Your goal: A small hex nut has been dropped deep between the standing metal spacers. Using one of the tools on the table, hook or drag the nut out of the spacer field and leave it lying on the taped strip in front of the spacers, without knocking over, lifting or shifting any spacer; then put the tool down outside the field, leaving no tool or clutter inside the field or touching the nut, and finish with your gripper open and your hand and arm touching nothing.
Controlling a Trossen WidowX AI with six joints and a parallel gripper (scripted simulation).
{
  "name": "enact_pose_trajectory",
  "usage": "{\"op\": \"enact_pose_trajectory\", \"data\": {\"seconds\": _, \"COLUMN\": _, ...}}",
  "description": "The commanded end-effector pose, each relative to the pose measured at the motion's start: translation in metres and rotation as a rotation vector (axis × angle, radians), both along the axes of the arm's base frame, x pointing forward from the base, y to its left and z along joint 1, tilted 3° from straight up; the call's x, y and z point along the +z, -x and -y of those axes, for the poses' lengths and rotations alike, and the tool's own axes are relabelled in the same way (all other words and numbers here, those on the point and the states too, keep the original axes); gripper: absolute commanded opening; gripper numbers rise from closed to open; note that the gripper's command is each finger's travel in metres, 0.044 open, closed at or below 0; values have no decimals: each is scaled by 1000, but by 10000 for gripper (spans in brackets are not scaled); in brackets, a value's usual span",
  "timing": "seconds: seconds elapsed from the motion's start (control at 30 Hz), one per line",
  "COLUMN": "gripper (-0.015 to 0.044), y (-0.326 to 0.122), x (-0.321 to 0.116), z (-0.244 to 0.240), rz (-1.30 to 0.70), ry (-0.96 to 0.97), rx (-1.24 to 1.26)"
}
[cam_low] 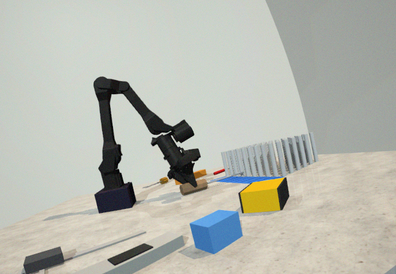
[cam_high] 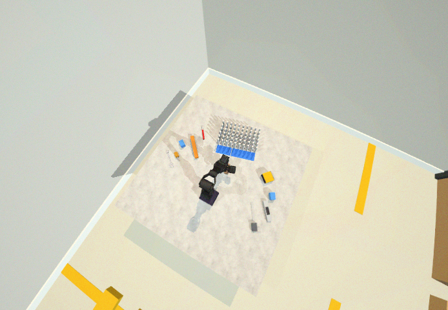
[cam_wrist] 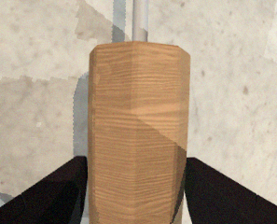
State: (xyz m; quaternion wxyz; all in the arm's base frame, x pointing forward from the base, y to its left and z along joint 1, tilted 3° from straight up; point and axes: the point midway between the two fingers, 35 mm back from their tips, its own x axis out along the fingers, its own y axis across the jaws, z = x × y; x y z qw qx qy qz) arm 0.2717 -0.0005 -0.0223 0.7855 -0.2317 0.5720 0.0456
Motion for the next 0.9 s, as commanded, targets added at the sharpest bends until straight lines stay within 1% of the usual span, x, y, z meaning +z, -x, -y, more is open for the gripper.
{"op": "enact_pose_trajectory", "data": {"seconds": 0.0, "gripper": 0, "y": 5, "x": 0, "z": 1, "rz": 1, "ry": 0, "rx": 3}}
{"op": "enact_pose_trajectory", "data": {"seconds": 0.47, "gripper": 0, "y": 13, "x": 1, "z": 4, "rz": 0, "ry": 1, "rx": 3}}
{"op": "enact_pose_trajectory", "data": {"seconds": 0.87, "gripper": 0, "y": 10, "x": 8, "z": 3, "rz": 0, "ry": 0, "rx": 3}}
